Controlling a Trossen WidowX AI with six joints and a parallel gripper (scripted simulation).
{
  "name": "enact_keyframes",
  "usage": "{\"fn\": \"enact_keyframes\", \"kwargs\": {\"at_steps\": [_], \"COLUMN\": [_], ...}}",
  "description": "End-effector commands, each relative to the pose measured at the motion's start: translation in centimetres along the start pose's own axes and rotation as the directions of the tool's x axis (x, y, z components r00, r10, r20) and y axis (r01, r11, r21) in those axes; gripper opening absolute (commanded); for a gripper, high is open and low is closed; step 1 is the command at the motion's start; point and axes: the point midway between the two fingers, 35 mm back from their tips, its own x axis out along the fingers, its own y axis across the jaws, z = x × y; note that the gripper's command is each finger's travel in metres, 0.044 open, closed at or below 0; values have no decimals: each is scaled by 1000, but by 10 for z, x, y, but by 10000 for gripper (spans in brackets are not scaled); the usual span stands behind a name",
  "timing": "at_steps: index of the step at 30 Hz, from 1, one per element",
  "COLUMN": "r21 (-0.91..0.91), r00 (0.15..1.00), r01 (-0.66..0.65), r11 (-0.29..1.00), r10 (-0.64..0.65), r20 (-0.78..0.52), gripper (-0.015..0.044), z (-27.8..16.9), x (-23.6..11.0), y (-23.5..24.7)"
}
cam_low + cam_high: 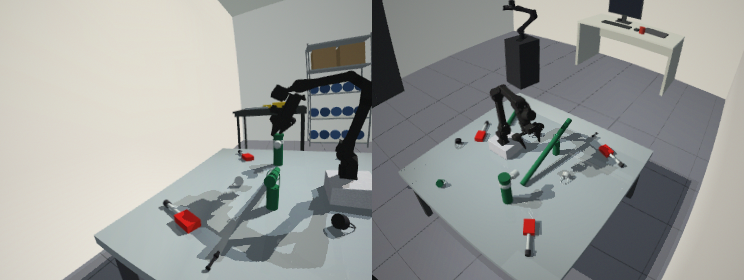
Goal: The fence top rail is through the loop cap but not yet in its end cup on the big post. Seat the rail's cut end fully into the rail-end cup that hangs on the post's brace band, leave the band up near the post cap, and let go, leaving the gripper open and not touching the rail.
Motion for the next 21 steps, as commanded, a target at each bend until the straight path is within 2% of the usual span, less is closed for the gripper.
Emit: {"fn": "enact_keyframes", "kwargs": {"at_steps": [1, 6, 11, 21], "r21": [289, 652, 814, 817], "r00": [991, 952, 894, 891], "r01": [60, 247, 437, 444], "r11": [956, 717, 382, 368], "r10": [-22, -53, -85, -86], "r20": [-133, -302, -440, -445], "gripper": [440, 440, 440, 440], "z": [-9, -23, -39, -40], "x": [29, 65, 94, 95], "y": [2, 5, 7, 7]}}
